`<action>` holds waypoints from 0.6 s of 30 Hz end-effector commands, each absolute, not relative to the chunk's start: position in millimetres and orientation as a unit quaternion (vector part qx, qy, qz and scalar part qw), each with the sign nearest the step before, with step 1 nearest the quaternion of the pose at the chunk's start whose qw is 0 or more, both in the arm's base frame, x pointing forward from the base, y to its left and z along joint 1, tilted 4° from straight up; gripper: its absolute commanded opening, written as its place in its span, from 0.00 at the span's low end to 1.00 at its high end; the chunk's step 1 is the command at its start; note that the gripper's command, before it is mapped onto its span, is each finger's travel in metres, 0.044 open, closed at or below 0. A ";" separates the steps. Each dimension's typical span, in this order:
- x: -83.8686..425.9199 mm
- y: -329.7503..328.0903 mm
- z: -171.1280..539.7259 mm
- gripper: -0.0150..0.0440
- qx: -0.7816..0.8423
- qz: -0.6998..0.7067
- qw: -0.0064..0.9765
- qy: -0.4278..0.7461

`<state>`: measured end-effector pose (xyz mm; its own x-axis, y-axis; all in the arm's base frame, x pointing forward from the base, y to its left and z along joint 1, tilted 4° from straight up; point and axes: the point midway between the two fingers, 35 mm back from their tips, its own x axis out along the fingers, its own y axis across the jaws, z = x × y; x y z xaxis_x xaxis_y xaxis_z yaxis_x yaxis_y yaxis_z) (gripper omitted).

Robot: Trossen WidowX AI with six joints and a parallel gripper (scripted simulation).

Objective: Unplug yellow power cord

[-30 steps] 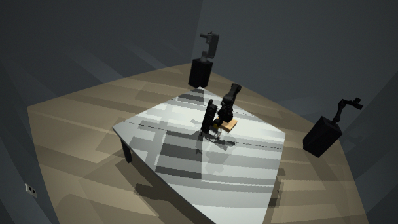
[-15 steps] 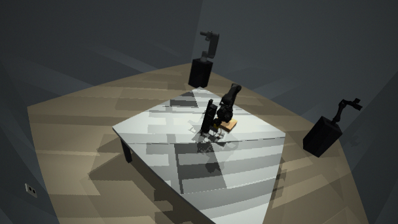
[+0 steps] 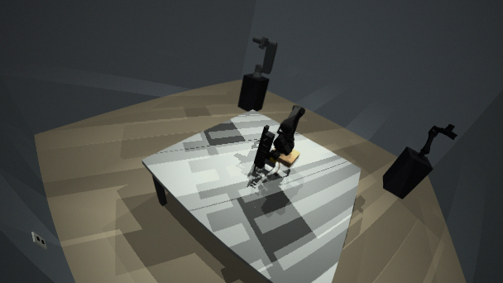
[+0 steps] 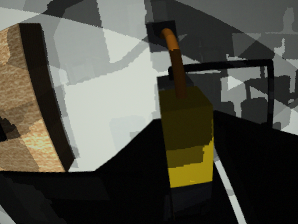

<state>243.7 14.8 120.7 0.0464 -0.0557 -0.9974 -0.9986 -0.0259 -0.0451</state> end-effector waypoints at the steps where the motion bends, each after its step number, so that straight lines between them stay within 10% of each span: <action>1: 244.6 14.8 121.0 0.29 -0.532 0.479 0.492 0.495; 18: 246.2 32.8 120.1 0.25 -0.531 0.480 0.492 0.495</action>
<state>244.4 16.2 119.6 0.0454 -0.0902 -0.9949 -0.9989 -0.0137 -0.0443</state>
